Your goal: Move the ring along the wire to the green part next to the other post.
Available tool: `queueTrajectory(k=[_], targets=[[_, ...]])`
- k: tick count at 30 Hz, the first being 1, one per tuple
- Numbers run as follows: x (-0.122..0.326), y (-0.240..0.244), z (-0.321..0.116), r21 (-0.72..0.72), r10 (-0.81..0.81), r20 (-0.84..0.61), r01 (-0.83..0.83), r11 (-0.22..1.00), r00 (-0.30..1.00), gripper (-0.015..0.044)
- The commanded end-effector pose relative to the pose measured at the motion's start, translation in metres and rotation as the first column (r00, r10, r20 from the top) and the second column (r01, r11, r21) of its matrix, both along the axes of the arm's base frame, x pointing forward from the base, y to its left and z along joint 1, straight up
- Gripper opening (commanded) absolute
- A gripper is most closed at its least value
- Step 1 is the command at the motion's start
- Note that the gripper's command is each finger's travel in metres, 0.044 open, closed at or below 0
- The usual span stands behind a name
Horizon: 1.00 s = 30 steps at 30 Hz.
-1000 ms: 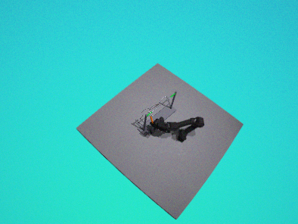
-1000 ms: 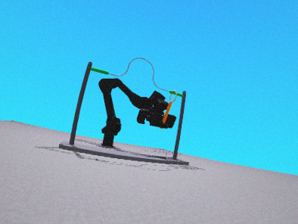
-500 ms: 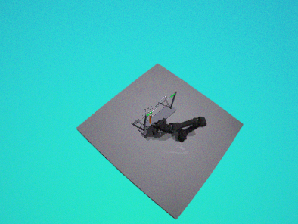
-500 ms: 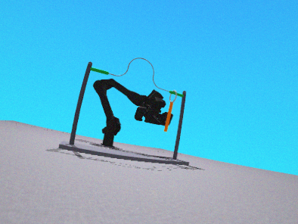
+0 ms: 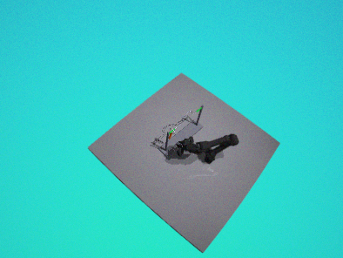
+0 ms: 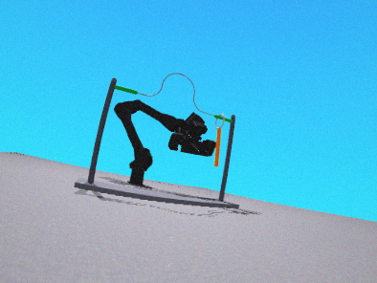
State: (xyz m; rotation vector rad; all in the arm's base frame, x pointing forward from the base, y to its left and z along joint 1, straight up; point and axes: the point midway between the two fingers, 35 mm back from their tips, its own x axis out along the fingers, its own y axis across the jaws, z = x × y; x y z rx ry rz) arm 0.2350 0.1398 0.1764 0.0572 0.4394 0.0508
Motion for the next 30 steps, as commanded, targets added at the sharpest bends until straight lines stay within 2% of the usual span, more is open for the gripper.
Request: queueTrajectory(k=[1,11,18,22,30], targets=[[0.000,-0.001,0.000,0.000,-0.006,0.001,0.006,1.000,1.000,0.0160],[0.000,-0.001,0.000,0.000,-0.006,0.001,0.006,1.000,1.000,0.0160],[-0.044,-0.004,0.021,-0.001,0.002,0.003,-0.002,1.000,1.000,0.0344],[-0.045,-0.005,0.022,-0.001,0.003,0.004,-0.003,1.000,1.000,0.0440],[-0.045,-0.005,0.022,-0.001,0.003,0.004,-0.003,1.000,1.000,0.0440]])
